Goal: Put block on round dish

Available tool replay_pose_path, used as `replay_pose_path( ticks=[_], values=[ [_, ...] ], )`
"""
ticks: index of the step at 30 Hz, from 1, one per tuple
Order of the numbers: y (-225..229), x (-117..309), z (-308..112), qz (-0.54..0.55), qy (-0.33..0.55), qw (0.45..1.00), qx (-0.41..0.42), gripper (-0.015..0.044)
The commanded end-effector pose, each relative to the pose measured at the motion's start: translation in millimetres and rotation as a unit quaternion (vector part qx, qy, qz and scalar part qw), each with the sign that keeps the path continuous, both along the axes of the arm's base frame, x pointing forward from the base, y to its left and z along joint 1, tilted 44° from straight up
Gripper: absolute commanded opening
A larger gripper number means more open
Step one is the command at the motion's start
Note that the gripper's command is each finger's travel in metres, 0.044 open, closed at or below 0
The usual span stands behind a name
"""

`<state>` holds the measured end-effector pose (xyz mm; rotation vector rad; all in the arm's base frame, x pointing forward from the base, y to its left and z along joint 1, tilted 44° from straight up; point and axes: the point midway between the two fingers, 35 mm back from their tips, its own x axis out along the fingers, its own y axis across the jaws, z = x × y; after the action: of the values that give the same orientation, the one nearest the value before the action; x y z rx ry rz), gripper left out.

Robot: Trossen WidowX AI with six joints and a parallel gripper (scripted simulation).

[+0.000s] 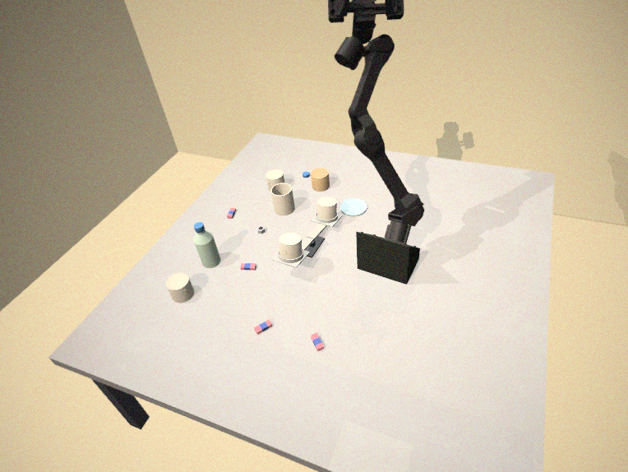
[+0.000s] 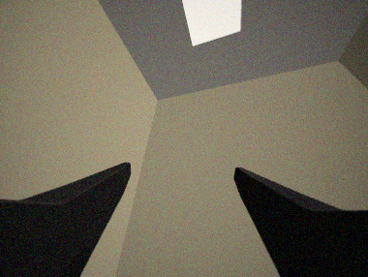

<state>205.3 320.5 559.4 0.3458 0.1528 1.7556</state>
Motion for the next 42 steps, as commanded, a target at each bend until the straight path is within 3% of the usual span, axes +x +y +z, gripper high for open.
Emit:
replay_pose_path(
  ticks=[1,19,33,42],
  values=[
    [0.1,-0.9,0.4,0.001,0.000,1.000,0.001,0.0426],
    [-20.7,-148.0,65.5,0.171,0.023,0.981,0.090,0.0440],
    [-107.5,-266.6,108.3,0.352,0.043,0.919,0.171,0.0440],
    [-179.5,-311.8,122.3,0.473,0.081,0.855,0.197,0.0440]
  ],
)
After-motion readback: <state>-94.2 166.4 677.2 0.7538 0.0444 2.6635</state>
